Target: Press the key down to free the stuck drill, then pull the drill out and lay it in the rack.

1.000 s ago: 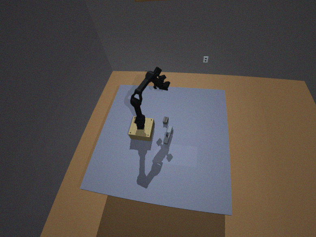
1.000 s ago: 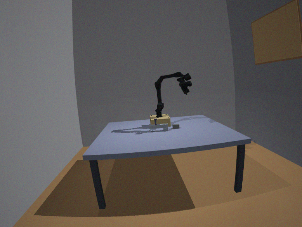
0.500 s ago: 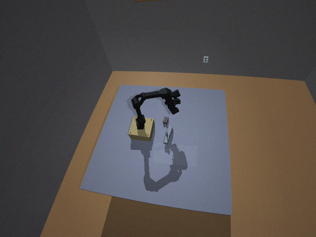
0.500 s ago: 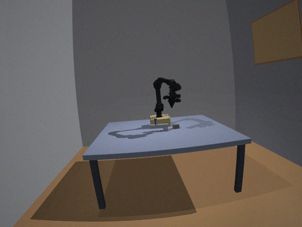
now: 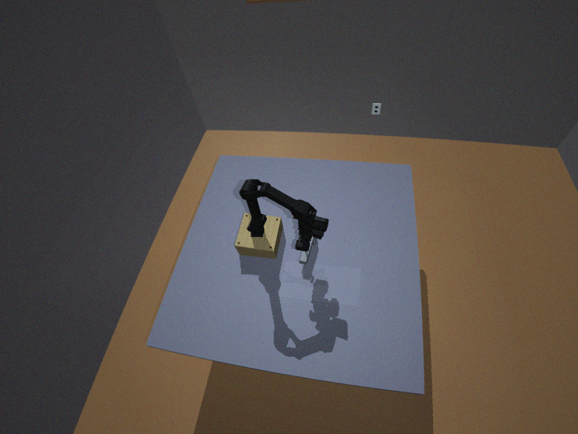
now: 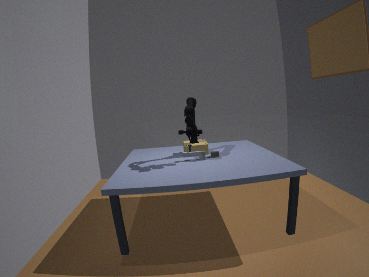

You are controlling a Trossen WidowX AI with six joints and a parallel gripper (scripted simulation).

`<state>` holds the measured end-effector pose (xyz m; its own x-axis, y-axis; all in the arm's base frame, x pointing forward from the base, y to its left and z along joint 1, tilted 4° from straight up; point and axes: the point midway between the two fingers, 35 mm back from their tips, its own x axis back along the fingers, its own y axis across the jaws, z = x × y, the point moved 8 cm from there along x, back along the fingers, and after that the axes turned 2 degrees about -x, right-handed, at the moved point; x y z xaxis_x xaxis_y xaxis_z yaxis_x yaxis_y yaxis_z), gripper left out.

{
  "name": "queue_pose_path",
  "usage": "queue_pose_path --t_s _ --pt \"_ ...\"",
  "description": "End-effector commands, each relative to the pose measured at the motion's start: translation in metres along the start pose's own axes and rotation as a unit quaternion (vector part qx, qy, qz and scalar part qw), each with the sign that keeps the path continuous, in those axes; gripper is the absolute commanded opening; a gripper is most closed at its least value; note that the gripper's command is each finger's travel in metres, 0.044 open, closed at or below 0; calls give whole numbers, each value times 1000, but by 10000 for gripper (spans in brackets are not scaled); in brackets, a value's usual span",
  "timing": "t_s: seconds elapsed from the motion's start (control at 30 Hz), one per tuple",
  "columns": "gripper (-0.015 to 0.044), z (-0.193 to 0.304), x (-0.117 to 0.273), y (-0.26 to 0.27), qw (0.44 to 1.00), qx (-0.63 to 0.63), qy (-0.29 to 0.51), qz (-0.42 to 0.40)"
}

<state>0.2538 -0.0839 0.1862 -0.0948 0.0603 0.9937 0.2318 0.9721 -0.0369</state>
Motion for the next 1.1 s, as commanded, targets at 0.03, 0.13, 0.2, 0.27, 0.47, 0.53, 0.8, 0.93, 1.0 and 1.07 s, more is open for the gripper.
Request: queue_pose_path --t_s 0.03,0.13,0.2,0.27,0.47,0.53,0.8,0.93,1.0,1.07 --pt "0 5 -7 -13 999 -35 5 -17" --pt "0 5 -7 -13 999 -35 5 -17" --pt "0 4 -6 -10 1000 -25 4 -13" --pt "0 4 -8 -11 999 -29 4 -15" --pt "0 5 -18 -13 999 -35 5 -17" --pt "0 6 -21 -13 999 -35 5 -17" --pt "0 5 -24 -13 999 -35 5 -17" --pt "0 4 -25 -12 999 -35 5 -17" --pt "0 4 -26 -12 999 -35 5 -17" --pt "0 4 -27 -12 999 -35 5 -17"
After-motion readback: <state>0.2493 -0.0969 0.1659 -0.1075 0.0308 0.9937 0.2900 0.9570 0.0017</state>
